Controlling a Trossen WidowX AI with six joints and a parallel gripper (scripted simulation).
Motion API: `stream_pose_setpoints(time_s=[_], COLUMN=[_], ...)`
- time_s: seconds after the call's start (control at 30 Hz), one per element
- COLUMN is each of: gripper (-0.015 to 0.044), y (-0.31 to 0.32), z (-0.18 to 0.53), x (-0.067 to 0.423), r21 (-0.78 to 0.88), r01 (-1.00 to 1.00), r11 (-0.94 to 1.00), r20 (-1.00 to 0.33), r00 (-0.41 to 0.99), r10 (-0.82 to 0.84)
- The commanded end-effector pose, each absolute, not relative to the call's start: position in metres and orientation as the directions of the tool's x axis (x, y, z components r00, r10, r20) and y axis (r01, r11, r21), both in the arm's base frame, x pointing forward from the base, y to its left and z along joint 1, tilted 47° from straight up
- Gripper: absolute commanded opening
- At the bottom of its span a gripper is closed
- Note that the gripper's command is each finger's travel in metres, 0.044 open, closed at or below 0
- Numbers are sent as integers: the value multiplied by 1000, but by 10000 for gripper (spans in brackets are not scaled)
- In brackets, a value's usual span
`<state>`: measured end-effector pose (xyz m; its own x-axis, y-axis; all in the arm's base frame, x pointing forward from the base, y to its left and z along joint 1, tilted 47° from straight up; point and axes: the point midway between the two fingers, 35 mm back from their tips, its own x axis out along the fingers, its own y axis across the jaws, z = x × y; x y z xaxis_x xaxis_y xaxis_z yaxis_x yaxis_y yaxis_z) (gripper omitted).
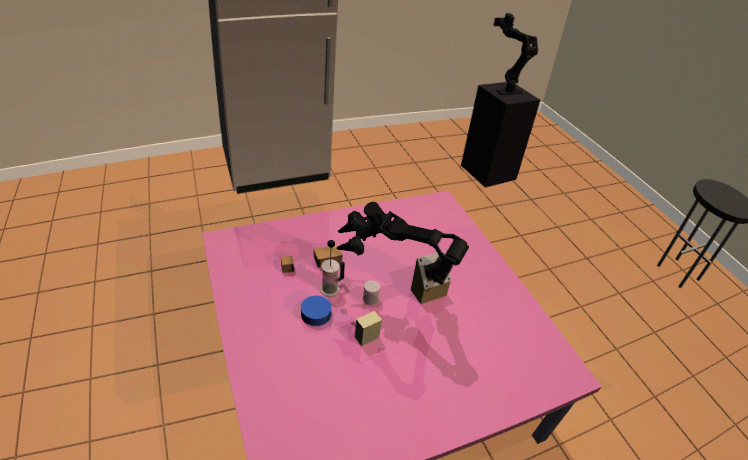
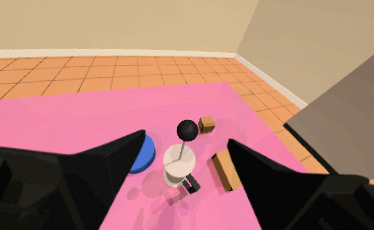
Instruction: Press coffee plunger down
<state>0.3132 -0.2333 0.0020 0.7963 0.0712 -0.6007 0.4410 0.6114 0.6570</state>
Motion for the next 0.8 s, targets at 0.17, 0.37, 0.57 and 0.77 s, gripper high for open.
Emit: stream_pose_setpoints(time_s=[0.17, 0.37, 0.57, 0.77], gripper=[440, 440, 440, 361], y=[-232, -231, -230, -229], z=[-8, -14, -20, -22], x=[324, 331, 339, 341], r21=[658, 658, 659, 659], r01=[447, 446, 446, 446], r11=[607, 607, 606, 606], r20=[-605, -604, -604, -603], r00=[793, 793, 794, 794], r10=[72, 72, 72, 72])
